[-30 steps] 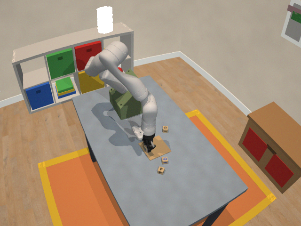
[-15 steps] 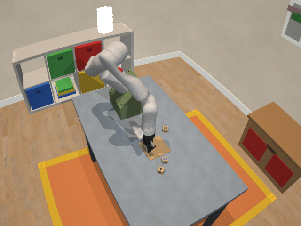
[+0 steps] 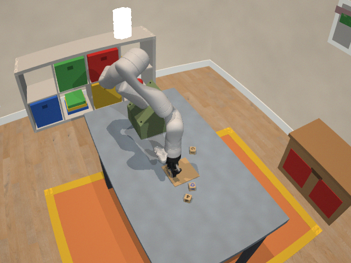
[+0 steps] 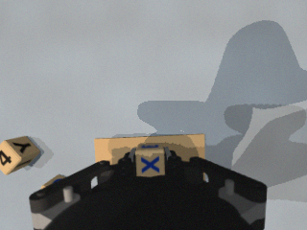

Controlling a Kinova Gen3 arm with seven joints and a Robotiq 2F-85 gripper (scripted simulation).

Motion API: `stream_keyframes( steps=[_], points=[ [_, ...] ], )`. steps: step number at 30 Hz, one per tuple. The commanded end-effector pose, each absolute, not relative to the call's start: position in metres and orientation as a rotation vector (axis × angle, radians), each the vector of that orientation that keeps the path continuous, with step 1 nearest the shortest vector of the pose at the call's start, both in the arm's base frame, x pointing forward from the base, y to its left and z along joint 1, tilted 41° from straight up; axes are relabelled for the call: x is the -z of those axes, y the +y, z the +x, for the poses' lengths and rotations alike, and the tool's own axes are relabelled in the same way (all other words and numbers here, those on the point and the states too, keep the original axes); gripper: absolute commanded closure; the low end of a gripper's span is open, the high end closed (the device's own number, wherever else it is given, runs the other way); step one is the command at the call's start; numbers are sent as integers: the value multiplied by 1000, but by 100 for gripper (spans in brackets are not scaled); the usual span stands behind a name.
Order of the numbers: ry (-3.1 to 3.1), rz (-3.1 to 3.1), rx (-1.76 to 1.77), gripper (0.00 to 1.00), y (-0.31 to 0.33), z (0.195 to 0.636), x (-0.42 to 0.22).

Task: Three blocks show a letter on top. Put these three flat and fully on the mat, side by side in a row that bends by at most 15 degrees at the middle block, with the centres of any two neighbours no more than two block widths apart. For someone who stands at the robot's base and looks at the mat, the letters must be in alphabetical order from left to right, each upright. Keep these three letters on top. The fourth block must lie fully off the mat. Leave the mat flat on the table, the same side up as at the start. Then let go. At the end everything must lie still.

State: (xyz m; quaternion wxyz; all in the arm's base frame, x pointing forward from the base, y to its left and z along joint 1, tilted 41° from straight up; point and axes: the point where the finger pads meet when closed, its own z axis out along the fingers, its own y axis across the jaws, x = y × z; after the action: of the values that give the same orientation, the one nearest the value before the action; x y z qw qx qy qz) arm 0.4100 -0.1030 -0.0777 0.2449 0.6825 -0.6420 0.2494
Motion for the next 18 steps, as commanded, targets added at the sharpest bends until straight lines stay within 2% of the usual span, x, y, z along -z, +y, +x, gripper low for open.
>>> stream_keyframes(
  steps=[1,18],
  points=[
    [-1753,1865,-682,74,-102,411,77],
    [-1753,1865,-682,74,-104,411,80]
  ],
)
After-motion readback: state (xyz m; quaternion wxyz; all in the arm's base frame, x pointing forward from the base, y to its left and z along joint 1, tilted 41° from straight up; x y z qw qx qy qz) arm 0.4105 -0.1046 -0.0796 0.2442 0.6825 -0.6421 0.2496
